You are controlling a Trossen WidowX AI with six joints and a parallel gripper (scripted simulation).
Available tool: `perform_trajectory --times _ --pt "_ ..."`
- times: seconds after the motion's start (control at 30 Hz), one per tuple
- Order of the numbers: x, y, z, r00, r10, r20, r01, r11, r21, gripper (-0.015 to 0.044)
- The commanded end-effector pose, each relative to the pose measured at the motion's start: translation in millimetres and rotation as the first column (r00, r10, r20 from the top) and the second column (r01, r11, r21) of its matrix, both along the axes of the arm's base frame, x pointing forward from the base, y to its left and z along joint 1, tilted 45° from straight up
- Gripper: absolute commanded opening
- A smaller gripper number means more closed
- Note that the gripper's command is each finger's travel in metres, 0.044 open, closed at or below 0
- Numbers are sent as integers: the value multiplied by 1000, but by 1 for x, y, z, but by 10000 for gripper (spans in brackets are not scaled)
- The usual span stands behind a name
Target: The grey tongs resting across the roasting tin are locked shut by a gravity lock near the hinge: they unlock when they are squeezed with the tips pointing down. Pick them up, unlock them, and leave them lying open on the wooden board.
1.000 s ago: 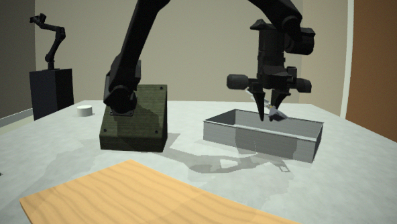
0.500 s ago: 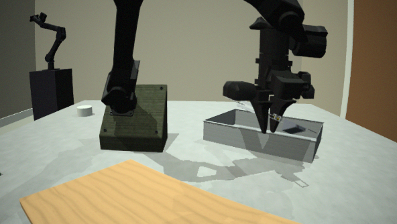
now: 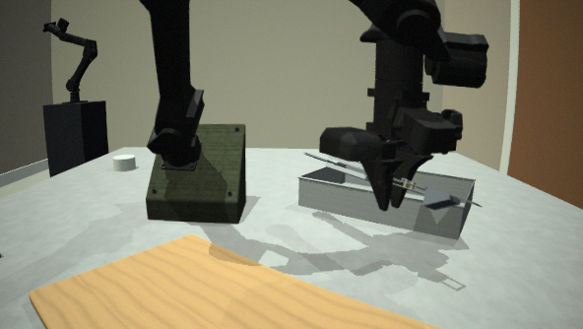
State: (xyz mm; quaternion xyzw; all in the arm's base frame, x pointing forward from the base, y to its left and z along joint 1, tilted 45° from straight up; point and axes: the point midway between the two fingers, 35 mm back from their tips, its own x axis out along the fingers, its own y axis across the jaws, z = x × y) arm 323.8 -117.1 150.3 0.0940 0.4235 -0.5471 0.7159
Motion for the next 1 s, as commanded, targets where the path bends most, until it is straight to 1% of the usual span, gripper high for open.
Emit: perform_trajectory --times 0.0,0.43,0.97 --pt "-4 -7 7 999 27 -23 -26 1000 4 -150" --pt "-33 -48 37 962 197 -187 -194 980 37 -150" --pt "-79 -88 74 834 403 -377 -401 912 87 -150"
